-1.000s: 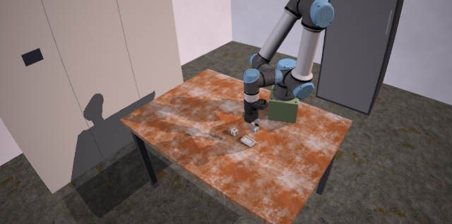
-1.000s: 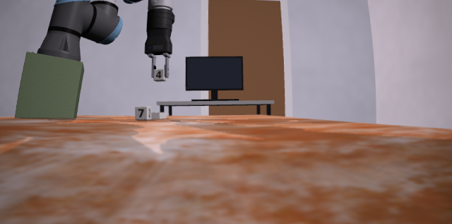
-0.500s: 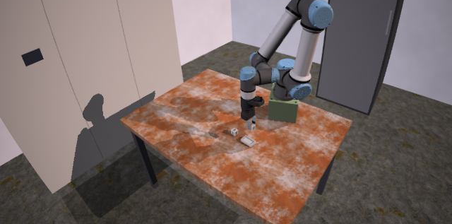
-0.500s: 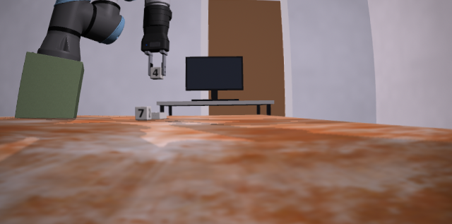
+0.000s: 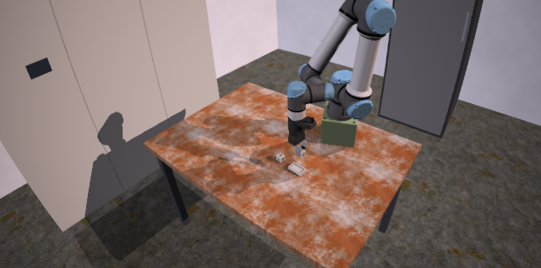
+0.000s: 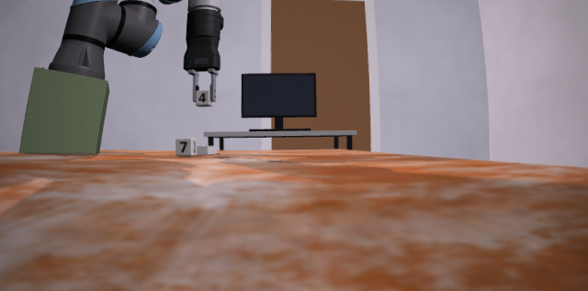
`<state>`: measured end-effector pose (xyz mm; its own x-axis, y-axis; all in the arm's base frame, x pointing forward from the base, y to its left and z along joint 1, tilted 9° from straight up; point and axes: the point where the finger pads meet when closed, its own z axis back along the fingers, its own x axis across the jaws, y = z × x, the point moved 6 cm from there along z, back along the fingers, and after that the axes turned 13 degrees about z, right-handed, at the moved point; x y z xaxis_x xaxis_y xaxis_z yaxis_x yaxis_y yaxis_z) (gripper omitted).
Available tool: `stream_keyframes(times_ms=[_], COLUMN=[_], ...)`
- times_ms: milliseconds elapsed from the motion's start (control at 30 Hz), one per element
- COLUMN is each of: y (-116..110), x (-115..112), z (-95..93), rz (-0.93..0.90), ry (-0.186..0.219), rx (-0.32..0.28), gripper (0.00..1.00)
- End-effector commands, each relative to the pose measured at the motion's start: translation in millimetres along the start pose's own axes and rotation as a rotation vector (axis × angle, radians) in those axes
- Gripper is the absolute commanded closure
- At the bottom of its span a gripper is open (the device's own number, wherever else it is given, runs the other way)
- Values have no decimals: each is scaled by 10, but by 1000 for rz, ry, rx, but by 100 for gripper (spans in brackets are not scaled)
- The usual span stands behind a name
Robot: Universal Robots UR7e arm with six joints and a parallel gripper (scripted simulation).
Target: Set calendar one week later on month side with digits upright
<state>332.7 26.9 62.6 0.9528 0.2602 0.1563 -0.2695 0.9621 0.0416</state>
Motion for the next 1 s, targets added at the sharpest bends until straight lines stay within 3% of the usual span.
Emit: stream_keyframes(times_ms=[0, 567, 967], y=[-4, -18, -21], x=[2, 6, 7], z=[-110, -499, -560], rz=[0, 0, 0], ry=[0, 0, 0], rx=[0, 0, 0], gripper=[40, 40, 40])
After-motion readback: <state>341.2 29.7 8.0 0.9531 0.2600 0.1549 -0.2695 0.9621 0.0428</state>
